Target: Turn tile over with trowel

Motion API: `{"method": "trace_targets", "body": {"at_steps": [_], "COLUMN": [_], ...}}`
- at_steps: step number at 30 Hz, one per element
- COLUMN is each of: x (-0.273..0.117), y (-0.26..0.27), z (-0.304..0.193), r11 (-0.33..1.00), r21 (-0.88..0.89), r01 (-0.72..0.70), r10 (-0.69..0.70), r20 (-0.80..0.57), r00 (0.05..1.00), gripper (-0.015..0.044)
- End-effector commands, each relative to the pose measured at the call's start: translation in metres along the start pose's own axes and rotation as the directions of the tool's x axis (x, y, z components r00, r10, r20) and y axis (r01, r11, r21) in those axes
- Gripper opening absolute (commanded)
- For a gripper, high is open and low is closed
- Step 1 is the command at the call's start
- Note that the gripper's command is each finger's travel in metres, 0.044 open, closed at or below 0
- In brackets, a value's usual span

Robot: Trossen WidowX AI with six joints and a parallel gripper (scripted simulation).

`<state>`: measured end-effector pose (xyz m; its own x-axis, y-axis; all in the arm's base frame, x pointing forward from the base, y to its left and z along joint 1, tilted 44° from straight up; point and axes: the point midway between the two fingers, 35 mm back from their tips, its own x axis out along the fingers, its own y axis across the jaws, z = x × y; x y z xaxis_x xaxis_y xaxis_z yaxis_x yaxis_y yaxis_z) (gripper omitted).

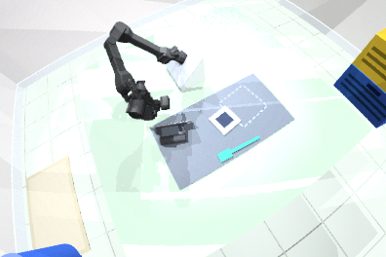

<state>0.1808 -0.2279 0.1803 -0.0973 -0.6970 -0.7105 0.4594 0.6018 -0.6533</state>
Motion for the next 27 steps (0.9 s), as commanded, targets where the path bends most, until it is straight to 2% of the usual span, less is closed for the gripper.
{"method": "trace_targets", "body": {"at_steps": [1, 5, 11, 15, 27], "x": [-0.001, -0.005, -0.031, -0.032, -0.034], "y": [0.000, 0.000, 0.000, 0.000, -0.006], "z": [0.002, 0.003, 0.005, 0.006, 0.041], "r11": [1.000, 1.000, 1.000, 1.000, 0.925], "r21": [0.000, 0.000, -0.001, -0.006, -0.381], "r01": [-0.002, -0.001, -0.003, -0.003, 0.003], "r10": [0.002, 0.001, 0.003, 0.003, 0.002], "r20": [0.005, 0.005, 0.009, 0.009, 0.012], "r00": [1.000, 1.000, 1.000, 1.000, 1.000], "gripper": [0.0100, 0.0100, 0.0100, 0.0100, 0.0100]}}
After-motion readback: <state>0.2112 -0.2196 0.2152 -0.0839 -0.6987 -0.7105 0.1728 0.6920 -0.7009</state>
